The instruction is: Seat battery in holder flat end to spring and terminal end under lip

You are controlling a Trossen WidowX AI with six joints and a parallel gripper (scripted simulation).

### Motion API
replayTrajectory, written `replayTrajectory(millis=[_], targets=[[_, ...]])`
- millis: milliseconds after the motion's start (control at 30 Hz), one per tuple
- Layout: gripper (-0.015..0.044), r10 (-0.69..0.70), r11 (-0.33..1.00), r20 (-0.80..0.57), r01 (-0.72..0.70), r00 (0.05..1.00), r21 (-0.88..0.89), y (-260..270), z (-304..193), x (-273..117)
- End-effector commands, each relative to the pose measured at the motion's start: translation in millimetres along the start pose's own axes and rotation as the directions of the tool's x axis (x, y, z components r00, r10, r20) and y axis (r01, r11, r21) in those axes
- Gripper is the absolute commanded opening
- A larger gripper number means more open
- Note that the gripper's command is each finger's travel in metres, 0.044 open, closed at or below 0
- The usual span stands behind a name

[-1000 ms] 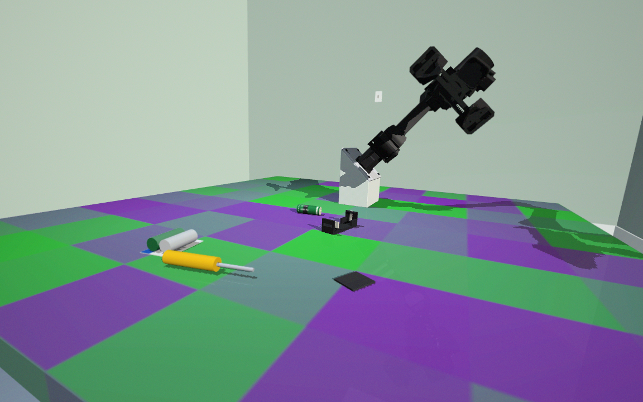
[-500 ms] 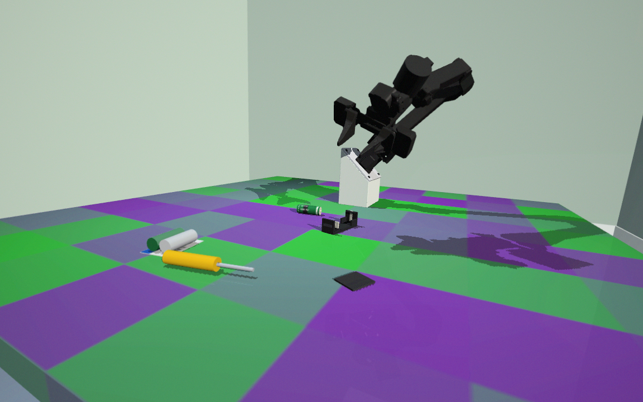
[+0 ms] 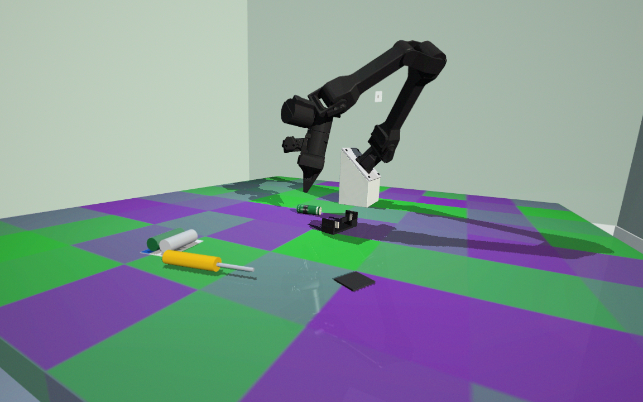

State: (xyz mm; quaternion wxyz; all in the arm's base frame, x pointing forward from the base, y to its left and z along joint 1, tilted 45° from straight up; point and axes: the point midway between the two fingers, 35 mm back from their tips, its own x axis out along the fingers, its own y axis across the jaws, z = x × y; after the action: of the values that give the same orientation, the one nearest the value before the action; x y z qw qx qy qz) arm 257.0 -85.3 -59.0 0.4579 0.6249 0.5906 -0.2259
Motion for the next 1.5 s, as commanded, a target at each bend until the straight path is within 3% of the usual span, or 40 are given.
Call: replayTrajectory(millis=[0, 433, 1467], targets=[[0.0243, 0.006, 0.96, -0.177, 0.044, 0.984, 0.276, -28.9, -4.8, 16.0], [0.0243, 0.007, 0.956, -0.184, 0.047, 0.983, 0.288, -30.0, -5.2, 17.7], [0.0243, 0.008, 0.956, -0.187, 0.047, 0.982, 0.289, -29.7, -15.1, 65.8]])
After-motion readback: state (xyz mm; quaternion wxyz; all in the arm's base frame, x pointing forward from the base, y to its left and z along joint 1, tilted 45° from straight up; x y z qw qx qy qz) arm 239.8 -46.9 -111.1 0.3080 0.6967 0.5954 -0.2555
